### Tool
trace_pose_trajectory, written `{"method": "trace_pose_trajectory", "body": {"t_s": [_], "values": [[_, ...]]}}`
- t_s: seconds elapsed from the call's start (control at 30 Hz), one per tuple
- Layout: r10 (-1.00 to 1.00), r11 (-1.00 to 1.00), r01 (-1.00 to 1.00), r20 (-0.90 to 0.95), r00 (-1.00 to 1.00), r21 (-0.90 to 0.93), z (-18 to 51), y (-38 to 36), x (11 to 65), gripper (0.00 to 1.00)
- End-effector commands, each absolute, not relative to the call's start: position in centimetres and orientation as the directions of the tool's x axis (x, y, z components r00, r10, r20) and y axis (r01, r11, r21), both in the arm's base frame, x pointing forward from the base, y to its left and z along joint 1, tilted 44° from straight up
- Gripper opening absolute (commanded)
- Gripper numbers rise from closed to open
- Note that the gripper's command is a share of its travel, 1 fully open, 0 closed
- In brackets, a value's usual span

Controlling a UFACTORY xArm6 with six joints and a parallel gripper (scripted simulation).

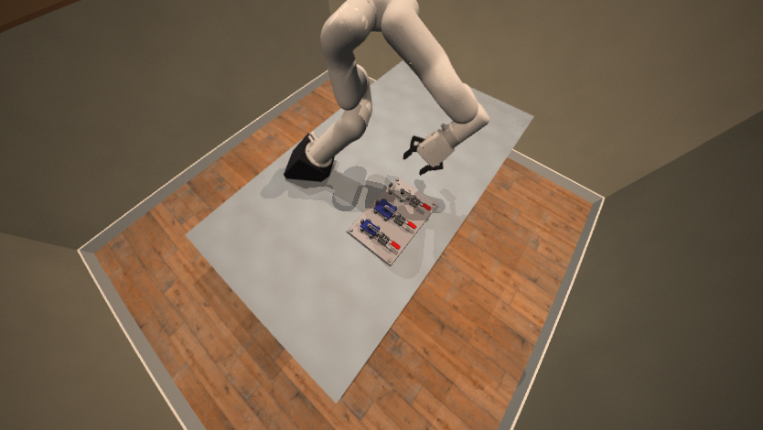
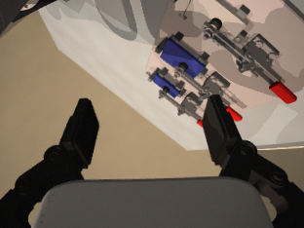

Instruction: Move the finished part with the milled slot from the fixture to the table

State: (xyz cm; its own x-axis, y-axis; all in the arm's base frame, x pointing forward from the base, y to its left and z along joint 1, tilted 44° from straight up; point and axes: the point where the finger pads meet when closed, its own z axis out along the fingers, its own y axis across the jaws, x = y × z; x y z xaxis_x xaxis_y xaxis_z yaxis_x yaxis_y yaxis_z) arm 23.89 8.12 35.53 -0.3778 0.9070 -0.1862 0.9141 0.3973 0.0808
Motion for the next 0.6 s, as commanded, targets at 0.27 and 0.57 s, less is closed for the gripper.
{"method": "trace_pose_trajectory", "body": {"t_s": [0.27,0.57], "values": [[0.962,0.229,0.9,0.056,-0.268,0.371,37.9,10.3,21.6,1.0],[0.946,0.077,0.855,0.233,-0.225,0.513,39.9,11.6,20.2,1.0]]}}
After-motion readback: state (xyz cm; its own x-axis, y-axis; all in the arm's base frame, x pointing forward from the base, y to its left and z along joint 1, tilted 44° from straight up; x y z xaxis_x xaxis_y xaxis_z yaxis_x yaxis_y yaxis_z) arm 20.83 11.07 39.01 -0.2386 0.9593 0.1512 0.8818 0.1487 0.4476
